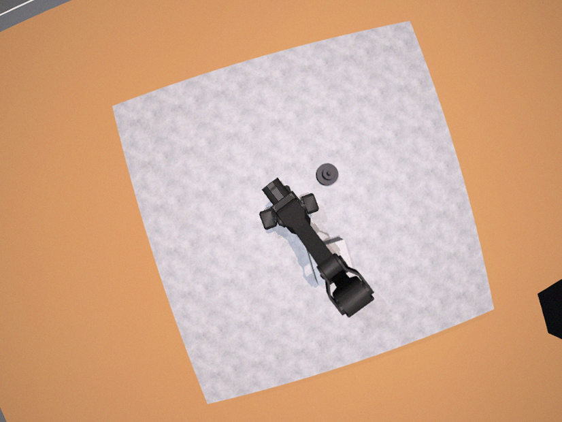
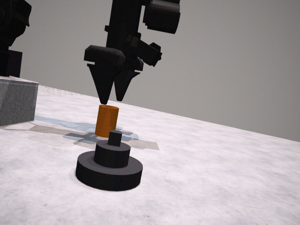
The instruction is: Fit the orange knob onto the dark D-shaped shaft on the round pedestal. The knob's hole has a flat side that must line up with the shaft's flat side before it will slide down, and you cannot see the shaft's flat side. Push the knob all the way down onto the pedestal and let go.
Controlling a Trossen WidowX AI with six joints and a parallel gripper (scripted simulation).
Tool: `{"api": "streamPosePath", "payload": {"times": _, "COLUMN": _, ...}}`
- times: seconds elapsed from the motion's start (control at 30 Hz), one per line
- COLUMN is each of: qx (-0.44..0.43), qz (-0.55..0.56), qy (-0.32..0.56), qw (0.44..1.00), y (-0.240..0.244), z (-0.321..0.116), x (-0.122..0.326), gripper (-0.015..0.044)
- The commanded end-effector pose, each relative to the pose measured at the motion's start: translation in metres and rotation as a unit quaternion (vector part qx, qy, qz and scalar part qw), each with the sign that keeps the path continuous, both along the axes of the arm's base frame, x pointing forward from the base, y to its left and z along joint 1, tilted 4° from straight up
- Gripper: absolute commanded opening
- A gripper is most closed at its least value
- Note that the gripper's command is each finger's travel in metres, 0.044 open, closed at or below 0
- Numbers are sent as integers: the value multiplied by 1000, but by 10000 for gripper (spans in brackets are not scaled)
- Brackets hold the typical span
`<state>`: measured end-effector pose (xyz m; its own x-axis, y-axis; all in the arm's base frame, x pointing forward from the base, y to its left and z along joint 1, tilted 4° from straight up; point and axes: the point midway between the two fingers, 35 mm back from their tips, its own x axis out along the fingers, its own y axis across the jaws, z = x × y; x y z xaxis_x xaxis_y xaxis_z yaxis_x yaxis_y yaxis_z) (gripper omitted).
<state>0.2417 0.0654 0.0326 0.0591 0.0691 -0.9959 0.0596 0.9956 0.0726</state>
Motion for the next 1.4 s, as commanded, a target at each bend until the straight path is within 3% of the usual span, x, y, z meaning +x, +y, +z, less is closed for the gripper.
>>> {"api": "streamPosePath", "payload": {"times": 0.0, "qx": -4, "qz": -2, "qy": 7, "qw": 1000, "y": -1, "z": -11, "x": -1, "gripper": 440}}
{"api": "streamPosePath", "payload": {"times": 1.1, "qx": -4, "qz": -2, "qy": 7, "qw": 1000, "y": 2, "z": -61, "x": -1, "gripper": 440}}
{"api": "streamPosePath", "payload": {"times": 1.37, "qx": -4, "qz": -2, "qy": 7, "qw": 1000, "y": 2, "z": -61, "x": -1, "gripper": 230}}
